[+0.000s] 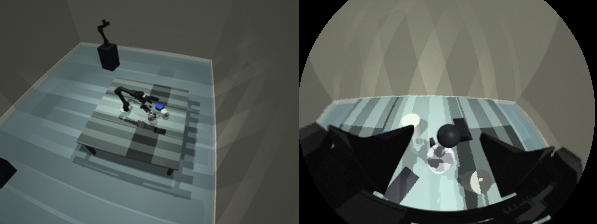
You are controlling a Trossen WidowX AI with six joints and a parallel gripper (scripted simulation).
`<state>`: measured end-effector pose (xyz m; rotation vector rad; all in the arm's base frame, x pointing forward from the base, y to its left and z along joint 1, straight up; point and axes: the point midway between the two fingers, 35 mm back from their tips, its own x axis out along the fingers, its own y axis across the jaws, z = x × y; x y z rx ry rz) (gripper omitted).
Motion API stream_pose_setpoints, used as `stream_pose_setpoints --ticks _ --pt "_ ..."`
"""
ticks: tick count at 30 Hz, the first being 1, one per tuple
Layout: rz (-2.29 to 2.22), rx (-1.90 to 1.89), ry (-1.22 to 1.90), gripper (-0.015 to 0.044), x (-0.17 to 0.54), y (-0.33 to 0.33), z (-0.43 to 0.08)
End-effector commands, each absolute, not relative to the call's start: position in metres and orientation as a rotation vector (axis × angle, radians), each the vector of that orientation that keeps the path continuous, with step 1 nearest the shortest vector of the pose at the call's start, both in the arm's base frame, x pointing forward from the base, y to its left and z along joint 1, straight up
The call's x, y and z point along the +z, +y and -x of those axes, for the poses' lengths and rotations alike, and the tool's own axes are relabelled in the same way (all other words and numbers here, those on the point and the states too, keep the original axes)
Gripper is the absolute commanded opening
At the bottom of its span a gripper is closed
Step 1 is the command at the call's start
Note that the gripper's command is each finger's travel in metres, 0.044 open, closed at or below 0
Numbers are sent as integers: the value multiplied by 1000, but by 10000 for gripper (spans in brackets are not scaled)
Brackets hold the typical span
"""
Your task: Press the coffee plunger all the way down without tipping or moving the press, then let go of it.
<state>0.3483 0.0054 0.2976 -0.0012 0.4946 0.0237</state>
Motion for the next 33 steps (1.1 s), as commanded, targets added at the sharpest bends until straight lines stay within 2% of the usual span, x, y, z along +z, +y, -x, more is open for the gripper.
stream_pose_setpoints --ticks 1,2,13,17,33 --pt "0 18 495 440 294 5 -353" --pt "0 18 495 440 294 5 -354" --pt "0 18 495 151 294 5 -354" --pt "0 18 495 130 294 5 -354" --pt "0 18 494 130 282 5 -356"
